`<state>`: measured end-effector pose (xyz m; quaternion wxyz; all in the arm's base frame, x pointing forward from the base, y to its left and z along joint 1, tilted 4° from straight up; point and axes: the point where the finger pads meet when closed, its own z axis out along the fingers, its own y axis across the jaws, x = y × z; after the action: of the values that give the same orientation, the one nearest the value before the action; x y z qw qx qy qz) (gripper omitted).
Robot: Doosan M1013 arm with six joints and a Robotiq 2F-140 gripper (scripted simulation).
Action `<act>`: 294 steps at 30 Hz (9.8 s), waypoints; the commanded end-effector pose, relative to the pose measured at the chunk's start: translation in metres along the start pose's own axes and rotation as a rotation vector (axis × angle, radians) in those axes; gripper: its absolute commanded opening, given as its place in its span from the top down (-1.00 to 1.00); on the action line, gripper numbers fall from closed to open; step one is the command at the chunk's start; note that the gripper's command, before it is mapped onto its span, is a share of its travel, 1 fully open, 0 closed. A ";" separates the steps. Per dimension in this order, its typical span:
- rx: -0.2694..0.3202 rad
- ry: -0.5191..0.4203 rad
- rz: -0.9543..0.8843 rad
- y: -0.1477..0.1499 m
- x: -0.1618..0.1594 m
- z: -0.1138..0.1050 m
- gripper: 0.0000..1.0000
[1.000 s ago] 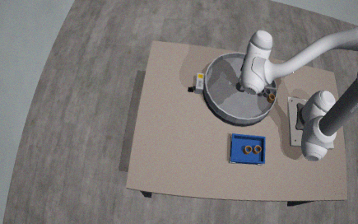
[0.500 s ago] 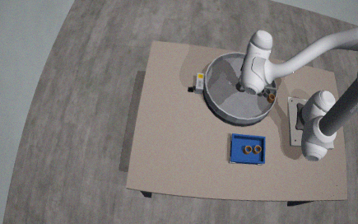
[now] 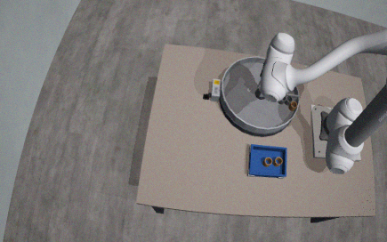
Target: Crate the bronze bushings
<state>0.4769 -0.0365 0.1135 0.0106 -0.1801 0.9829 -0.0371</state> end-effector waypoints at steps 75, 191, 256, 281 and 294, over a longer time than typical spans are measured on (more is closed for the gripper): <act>-0.005 0.007 -0.004 0.002 0.003 -0.040 0.43; -0.003 0.007 0.781 0.092 0.155 -0.045 0.81; -0.003 0.007 0.782 0.096 0.166 -0.025 0.81; -0.003 0.007 0.782 0.096 0.166 -0.023 0.81; -0.003 0.007 0.782 0.096 0.166 -0.023 0.81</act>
<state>0.2903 -0.0018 0.1332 0.0237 0.2084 0.9774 -0.0253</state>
